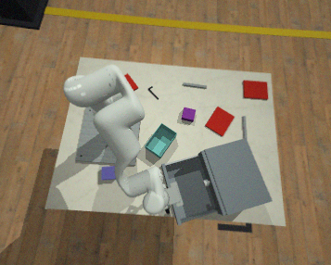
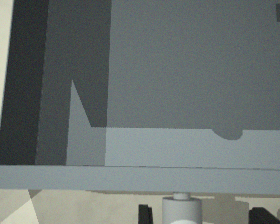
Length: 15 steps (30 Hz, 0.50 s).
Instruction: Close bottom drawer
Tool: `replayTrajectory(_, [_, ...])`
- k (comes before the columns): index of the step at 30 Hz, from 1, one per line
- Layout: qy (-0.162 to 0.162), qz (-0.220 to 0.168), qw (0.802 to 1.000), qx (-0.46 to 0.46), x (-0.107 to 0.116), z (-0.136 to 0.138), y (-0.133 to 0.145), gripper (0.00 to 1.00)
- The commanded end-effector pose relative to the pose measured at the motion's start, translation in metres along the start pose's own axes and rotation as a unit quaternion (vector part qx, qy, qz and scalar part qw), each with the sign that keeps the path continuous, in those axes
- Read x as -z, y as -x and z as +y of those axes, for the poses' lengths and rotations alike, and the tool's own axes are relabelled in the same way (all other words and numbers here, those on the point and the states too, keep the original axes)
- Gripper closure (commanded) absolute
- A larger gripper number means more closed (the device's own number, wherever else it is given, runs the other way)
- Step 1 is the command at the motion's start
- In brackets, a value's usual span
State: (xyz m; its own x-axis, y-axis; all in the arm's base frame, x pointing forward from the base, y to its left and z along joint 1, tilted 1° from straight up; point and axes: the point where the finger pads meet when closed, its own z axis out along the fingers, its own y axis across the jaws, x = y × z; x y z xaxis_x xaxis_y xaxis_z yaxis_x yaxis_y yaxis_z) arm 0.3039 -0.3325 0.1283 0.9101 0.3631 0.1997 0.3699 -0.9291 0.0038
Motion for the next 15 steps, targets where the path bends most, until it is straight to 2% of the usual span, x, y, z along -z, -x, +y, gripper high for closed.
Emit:
replayTrajectory(1, [0.002,0.001,1.000,0.000,0.001,0.001,-0.001,0.40])
replayTrajectory(15, [0.002,0.001,1.000,0.000,-0.015,0.002,0.003,0.40])
